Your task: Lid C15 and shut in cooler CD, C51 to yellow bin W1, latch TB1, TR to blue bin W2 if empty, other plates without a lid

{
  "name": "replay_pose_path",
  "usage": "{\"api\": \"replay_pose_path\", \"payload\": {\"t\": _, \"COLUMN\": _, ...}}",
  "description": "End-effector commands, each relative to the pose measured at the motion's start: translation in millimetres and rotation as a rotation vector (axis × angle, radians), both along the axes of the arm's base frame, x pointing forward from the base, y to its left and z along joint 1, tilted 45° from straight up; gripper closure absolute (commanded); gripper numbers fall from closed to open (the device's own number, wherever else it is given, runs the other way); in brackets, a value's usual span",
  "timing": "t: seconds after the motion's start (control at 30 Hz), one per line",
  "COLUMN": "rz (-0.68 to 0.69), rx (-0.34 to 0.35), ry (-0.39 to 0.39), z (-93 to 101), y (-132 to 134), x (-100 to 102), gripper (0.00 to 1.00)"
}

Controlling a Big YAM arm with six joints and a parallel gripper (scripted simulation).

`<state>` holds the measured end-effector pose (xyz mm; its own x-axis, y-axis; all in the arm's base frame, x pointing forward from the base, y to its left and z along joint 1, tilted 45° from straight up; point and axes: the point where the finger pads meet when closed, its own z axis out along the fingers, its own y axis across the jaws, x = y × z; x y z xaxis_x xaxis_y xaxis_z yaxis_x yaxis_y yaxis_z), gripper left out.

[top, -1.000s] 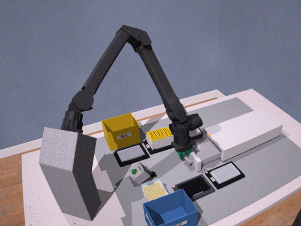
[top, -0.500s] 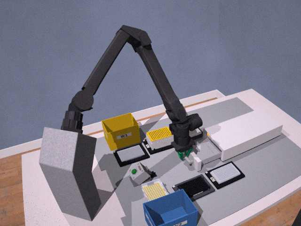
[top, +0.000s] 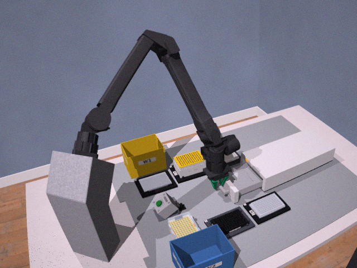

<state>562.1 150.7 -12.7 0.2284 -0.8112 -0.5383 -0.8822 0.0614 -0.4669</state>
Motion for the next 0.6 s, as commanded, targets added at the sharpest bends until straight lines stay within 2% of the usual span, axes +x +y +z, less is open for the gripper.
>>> {"api": "replay_pose_path", "payload": {"t": 0.0, "rz": 0.02, "rx": 0.001, "ry": 0.037, "z": -10.2, "y": 11.7, "x": -17.4, "gripper": 0.7}}
{"api": "replay_pose_path", "payload": {"t": 0.27, "rz": 0.018, "rx": 0.005, "ry": 0.008, "z": -3.8, "y": 12.5, "x": -17.1, "gripper": 0.7}}
{"api": "replay_pose_path", "payload": {"t": 0.37, "rz": 0.021, "rx": 0.002, "ry": 0.032, "z": -8.9, "y": 12.1, "x": -22.8, "gripper": 0.7}}
{"api": "replay_pose_path", "payload": {"t": 0.57, "rz": 0.018, "rx": 0.005, "ry": 0.011, "z": -8.9, "y": 12.9, "x": -25.8, "gripper": 0.7}}
